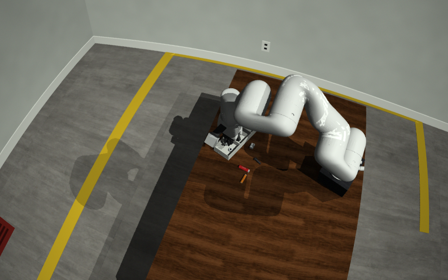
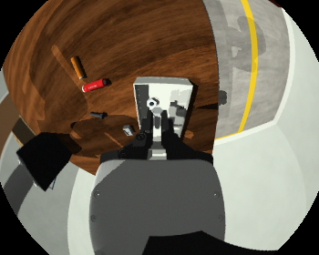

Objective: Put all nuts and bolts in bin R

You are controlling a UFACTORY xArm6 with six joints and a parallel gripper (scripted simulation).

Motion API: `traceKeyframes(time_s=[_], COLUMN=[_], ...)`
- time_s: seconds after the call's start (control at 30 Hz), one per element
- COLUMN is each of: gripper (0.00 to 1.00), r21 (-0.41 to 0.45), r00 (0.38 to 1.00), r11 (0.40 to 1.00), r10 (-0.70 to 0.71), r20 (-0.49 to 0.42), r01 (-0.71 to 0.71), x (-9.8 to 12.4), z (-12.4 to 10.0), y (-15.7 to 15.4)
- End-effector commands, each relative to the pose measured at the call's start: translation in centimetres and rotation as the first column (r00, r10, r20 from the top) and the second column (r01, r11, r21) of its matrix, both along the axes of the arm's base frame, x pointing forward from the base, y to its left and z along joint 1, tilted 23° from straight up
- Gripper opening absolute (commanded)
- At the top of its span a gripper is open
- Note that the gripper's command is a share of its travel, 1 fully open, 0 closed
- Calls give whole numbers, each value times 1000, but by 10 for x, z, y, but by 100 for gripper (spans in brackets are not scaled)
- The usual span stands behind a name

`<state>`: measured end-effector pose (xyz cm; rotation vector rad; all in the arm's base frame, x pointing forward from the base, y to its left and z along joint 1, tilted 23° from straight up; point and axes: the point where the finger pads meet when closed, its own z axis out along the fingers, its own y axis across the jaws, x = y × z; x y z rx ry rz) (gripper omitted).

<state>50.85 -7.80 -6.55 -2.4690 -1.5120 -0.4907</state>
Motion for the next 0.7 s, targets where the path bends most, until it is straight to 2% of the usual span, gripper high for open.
traceKeyframes(time_s=[0.0, 0.67], gripper=[0, 0], r21=[-1, -1], r00=[1000, 1000], r11=[1000, 1000], r10=[-1, -1], r20=[4, 4], r01=[1, 1], x=[1, 6], z=[1, -25], y=[-1, 9])
